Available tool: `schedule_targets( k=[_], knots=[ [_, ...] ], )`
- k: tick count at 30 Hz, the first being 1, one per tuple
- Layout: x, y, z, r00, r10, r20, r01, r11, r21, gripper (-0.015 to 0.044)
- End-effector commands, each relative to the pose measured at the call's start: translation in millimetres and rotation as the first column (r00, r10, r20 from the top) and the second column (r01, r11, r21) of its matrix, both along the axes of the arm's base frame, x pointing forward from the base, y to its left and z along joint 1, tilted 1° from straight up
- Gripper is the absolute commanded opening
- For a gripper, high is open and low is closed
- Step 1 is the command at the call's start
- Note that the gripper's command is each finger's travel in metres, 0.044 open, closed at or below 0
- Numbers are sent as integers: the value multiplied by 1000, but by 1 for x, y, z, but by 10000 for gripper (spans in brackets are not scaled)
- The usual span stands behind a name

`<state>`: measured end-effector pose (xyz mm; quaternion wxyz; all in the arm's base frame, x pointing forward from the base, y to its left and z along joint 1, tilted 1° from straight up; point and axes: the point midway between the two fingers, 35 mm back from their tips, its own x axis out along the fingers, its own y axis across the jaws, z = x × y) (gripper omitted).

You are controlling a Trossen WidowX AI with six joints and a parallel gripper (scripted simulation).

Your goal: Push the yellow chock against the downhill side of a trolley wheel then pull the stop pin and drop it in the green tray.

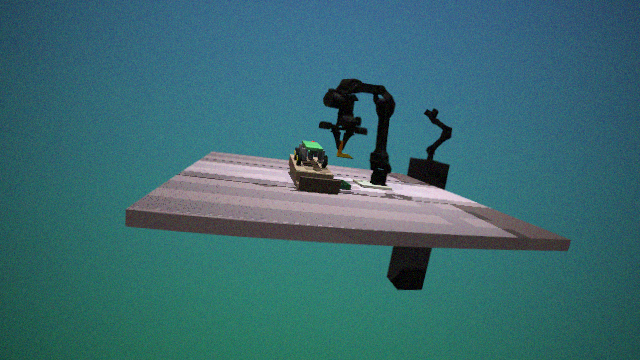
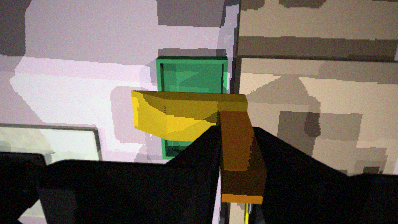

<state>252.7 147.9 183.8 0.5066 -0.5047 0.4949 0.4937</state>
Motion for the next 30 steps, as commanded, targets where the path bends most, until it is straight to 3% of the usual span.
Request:
schedule_targets(
  k=[1,15,30],
  knots=[
    [3,11,-2,1000,4,-3,-4,1000,2,0],
    [4,12,-2,893,449,-25,-450,893,-31,0],
    [4,14,-2,537,841,-69,-843,535,-46,0]
  ],
)
